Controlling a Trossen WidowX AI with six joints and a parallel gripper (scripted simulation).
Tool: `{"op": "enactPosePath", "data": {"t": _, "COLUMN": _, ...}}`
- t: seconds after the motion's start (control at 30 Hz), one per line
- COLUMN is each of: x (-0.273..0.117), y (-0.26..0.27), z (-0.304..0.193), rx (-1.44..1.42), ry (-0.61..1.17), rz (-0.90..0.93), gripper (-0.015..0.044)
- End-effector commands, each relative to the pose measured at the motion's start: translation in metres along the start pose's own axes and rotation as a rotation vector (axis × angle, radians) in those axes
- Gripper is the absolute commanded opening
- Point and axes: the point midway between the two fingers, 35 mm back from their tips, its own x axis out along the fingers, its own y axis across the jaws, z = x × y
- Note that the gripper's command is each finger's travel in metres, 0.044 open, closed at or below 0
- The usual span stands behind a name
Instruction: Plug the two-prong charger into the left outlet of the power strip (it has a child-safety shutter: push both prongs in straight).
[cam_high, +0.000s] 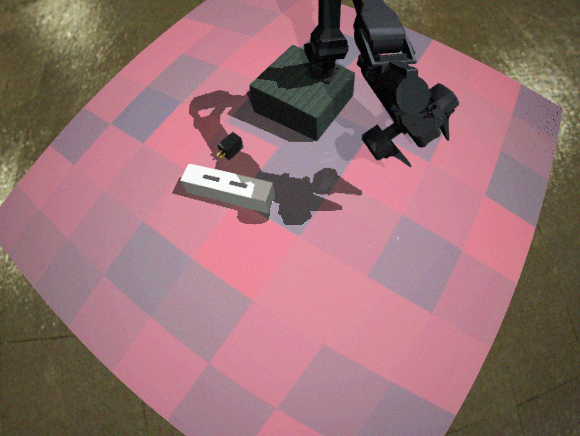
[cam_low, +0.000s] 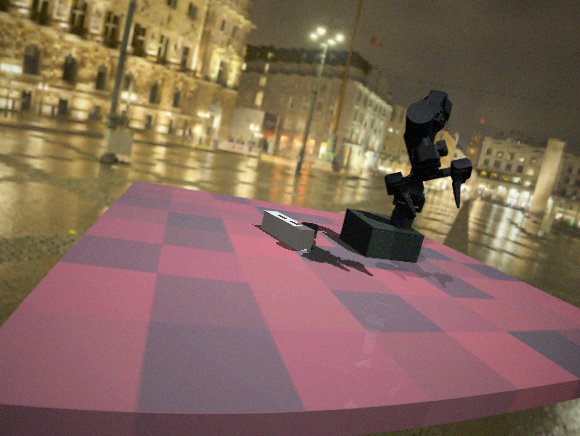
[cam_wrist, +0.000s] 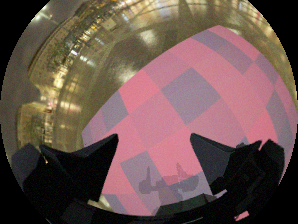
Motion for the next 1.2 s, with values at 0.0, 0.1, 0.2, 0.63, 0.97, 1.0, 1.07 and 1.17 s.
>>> {"op": "enactPosePath", "data": {"t": 0.0, "x": -0.003, "y": -0.024, "z": 0.0, "rx": 0.042, "ry": 0.002, "rz": -0.054, "gripper": 0.044}}
{"op": "enactPosePath", "data": {"t": 0.1, "x": -0.005, "y": -0.039, "z": 0.0, "rx": 0.071, "ry": 0.001, "rz": -0.087, "gripper": 0.044}}
{"op": "enactPosePath", "data": {"t": 0.2, "x": -0.008, "y": -0.054, "z": -0.001, "rx": 0.1, "ry": 0.002, "rz": -0.119, "gripper": 0.044}}
{"op": "enactPosePath", "data": {"t": 0.63, "x": -0.025, "y": -0.116, "z": -0.011, "rx": 0.226, "ry": 0.011, "rz": -0.25, "gripper": 0.044}}
{"op": "enactPosePath", "data": {"t": 0.97, "x": -0.039, "y": -0.158, "z": -0.032, "rx": 0.368, "ry": 0.026, "rz": -0.34, "gripper": 0.044}}
{"op": "enactPosePath", "data": {"t": 1.0, "x": -0.041, "y": -0.162, "z": -0.034, "rx": 0.38, "ry": 0.027, "rz": -0.349, "gripper": 0.044}}
{"op": "enactPosePath", "data": {"t": 1.07, "x": -0.044, "y": -0.17, "z": -0.038, "rx": 0.402, "ry": 0.031, "rz": -0.366, "gripper": 0.044}}
{"op": "enactPosePath", "data": {"t": 1.17, "x": -0.05, "y": -0.182, "z": -0.044, "rx": 0.431, "ry": 0.037, "rz": -0.39, "gripper": 0.044}}
